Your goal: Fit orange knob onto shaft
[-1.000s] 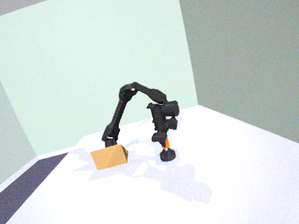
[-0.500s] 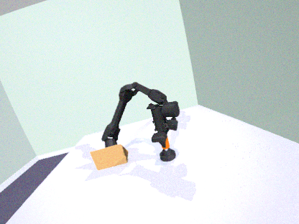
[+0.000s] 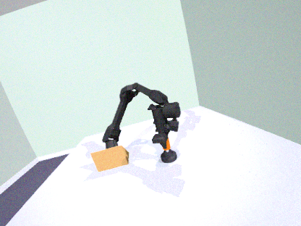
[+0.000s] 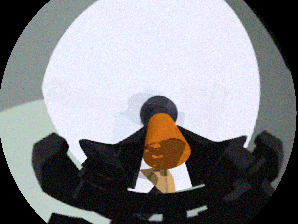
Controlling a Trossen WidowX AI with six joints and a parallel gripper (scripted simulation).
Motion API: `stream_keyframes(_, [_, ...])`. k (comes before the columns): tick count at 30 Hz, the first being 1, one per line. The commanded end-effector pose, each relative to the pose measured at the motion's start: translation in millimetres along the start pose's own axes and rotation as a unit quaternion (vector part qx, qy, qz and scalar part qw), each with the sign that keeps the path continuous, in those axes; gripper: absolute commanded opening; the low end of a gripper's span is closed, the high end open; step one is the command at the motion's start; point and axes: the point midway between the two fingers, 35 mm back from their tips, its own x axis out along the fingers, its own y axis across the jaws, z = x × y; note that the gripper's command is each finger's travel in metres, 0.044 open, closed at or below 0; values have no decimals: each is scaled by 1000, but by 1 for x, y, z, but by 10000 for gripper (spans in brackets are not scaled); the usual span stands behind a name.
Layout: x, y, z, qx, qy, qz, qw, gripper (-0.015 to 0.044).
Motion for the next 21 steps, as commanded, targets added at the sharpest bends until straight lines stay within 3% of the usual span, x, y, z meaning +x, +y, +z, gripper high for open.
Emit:
stream_keyframes(1, [-4, 1, 2, 6, -2, -1, 1000, 0])
stream_keyframes(21, [1, 0, 1, 26, -2, 0, 1000, 0])
